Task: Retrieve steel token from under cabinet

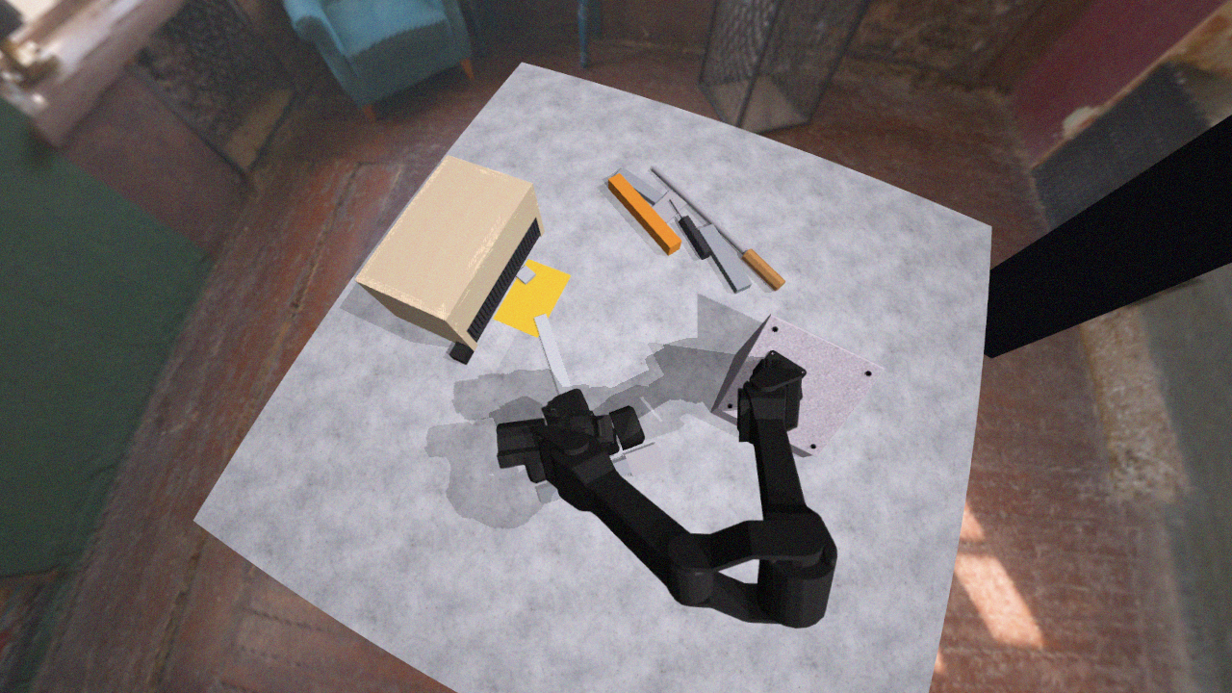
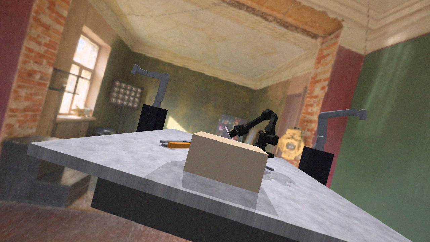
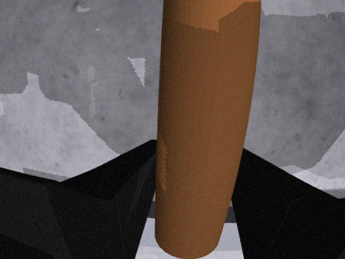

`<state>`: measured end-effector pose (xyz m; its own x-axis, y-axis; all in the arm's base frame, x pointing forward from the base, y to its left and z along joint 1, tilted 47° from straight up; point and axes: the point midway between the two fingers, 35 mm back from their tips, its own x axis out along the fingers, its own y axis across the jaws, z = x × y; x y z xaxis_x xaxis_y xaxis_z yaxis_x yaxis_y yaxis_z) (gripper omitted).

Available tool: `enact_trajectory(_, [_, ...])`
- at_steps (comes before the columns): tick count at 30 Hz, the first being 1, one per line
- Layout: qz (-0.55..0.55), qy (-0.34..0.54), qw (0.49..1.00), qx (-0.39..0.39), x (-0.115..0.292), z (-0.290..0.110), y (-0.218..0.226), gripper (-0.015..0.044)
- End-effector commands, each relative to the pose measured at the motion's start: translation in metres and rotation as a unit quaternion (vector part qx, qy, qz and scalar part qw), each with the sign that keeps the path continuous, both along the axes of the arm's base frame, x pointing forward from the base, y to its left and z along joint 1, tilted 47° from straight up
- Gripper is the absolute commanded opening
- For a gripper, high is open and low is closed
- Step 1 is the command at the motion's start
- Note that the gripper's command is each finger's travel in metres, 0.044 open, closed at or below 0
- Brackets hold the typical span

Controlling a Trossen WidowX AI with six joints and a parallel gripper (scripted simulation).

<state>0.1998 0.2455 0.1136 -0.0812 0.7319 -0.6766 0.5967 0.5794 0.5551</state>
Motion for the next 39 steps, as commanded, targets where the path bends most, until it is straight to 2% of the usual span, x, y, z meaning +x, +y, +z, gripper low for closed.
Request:
enact_trajectory(1, [-0.012, 0.008, 1.000, 0.000, 0.000, 0.002, 0.000, 0.0000])
enact_trajectory(39, [-0.026, 0.023, 0.999, 0.000, 0.012, 0.028, 0.024, 0.0000])
